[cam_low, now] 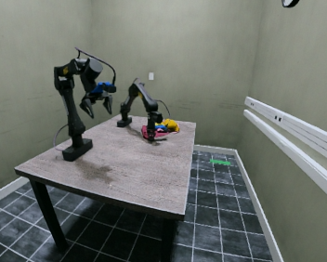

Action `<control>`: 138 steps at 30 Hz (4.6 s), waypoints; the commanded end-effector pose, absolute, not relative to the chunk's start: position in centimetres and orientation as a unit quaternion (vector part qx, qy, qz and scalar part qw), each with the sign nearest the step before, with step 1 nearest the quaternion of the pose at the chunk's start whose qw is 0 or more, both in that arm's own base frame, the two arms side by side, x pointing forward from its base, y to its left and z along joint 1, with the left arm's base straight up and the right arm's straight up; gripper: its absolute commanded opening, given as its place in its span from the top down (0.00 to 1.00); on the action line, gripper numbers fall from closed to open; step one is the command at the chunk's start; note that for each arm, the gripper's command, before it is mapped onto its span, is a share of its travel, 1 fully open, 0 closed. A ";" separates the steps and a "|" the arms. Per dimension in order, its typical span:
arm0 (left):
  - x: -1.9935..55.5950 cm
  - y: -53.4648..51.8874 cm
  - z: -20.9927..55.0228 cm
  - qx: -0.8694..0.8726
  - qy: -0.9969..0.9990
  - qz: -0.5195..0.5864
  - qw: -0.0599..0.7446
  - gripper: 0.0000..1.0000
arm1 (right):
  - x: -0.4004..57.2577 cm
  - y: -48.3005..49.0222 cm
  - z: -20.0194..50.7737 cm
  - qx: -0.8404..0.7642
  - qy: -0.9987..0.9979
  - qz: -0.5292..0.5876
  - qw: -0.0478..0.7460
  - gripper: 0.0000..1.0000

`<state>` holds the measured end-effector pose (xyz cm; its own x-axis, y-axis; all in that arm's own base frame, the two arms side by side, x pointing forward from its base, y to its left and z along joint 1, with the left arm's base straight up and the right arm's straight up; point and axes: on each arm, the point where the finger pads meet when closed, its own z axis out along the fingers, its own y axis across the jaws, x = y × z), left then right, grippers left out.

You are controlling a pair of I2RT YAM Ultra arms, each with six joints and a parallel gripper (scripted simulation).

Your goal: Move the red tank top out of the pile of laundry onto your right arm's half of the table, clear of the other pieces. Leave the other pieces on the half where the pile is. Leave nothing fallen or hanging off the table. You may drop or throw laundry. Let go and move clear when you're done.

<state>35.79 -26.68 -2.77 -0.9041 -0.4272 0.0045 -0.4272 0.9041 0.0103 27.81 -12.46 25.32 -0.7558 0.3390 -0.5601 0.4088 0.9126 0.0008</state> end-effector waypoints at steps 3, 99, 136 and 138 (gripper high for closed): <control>34.6 -25.6 -5.4 0.219 -0.975 -0.032 0.027 0.40 | 28.4 -12.6 28.3 0.193 0.920 -0.069 0.333 0.08; 34.3 -26.0 -6.6 0.221 -0.974 -0.029 0.031 1.00 | 28.4 -12.6 28.3 0.193 0.920 -0.069 0.333 0.08; 37.1 -27.7 4.1 0.212 -0.976 0.028 -0.030 1.00 | 28.4 -12.6 28.3 0.193 0.920 -0.069 0.333 0.08; 37.0 -27.7 3.9 0.212 -0.977 0.026 -0.028 1.00 | 28.4 -12.6 28.3 0.193 0.920 -0.069 0.333 0.08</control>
<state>36.09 -27.04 0.45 -0.9036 -0.4283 0.0037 -0.4283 0.9036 -0.0045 27.81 -12.46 25.32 -0.7558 0.3390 -0.5601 0.4088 0.9126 0.0008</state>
